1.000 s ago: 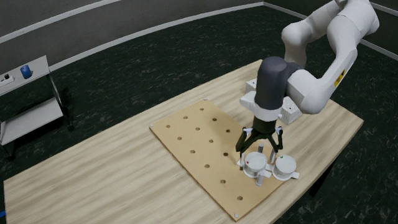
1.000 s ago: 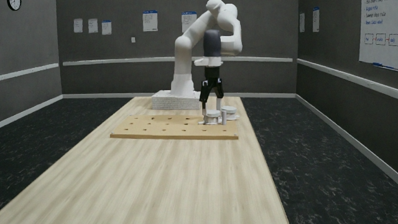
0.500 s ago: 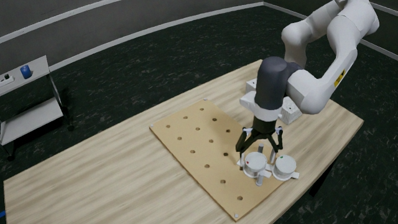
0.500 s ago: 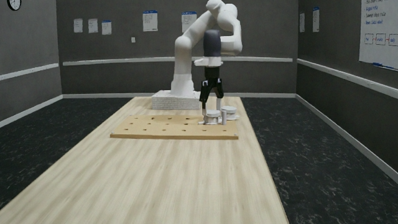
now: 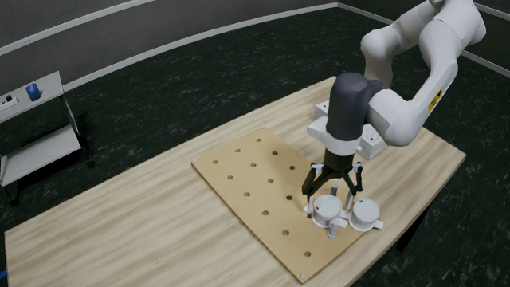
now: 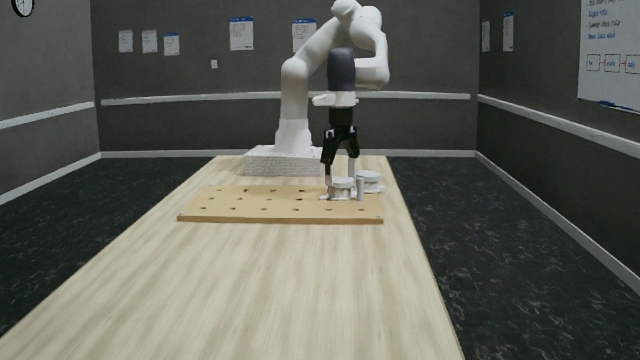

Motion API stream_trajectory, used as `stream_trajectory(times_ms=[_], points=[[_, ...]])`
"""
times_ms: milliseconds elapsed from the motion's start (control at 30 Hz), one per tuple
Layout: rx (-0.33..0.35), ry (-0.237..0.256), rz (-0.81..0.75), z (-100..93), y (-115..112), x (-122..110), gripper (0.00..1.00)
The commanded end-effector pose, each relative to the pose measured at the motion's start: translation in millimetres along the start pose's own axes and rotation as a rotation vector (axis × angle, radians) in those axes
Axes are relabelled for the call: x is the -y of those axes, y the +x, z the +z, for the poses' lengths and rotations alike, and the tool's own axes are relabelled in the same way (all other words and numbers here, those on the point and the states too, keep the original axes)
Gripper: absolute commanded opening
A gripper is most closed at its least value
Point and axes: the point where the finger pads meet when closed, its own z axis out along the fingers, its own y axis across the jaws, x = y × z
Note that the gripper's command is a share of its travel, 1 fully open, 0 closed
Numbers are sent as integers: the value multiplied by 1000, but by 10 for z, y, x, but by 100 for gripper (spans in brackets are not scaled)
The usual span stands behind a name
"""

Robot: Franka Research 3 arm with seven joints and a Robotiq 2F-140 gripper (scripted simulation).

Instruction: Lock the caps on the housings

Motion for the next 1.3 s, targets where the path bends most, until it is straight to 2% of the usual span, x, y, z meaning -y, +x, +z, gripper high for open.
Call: stream_trajectory(times_ms=[0, 133, 167, 1267], points=[[3, 3, -4, -3, -8, 18, 78], [3, 3, -4, -3, -8, 18, 78], [3, 3, -4, -3, -8, 18, 10], [3, 3, -4, -3, -8, 18, 10]])
